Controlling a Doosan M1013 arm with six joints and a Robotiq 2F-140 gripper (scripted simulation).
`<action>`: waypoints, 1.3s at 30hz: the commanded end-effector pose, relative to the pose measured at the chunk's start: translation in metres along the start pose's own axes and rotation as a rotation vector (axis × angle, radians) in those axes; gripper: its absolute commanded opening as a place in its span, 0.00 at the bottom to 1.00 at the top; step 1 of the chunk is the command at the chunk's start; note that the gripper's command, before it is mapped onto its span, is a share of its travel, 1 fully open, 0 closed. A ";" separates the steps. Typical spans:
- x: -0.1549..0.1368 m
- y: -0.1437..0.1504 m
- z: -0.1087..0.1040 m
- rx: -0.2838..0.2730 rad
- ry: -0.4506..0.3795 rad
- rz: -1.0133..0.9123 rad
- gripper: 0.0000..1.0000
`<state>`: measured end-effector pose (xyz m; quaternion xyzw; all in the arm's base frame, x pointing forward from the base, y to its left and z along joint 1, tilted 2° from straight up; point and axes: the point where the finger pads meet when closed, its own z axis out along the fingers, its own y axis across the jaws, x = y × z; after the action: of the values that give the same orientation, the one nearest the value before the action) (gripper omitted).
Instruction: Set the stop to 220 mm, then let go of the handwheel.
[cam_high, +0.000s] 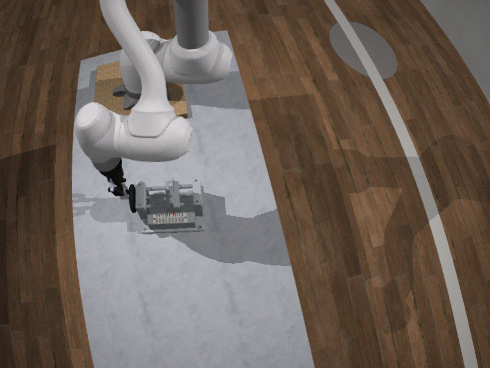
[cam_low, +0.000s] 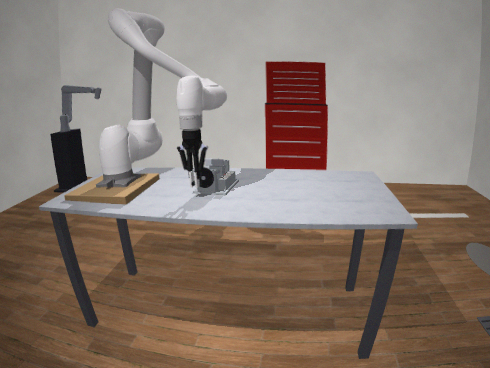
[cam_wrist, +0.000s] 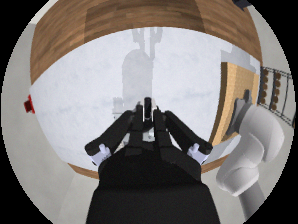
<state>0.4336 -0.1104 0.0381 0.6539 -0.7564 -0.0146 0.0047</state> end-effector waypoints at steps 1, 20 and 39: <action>0.000 0.001 -0.003 0.000 0.000 0.000 0.04; 0.000 0.002 -0.017 0.000 0.000 0.000 0.04; 0.000 -0.003 -0.029 0.000 0.000 0.000 0.04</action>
<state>0.4358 -0.1110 0.0653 0.6540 -0.7564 -0.0150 0.0050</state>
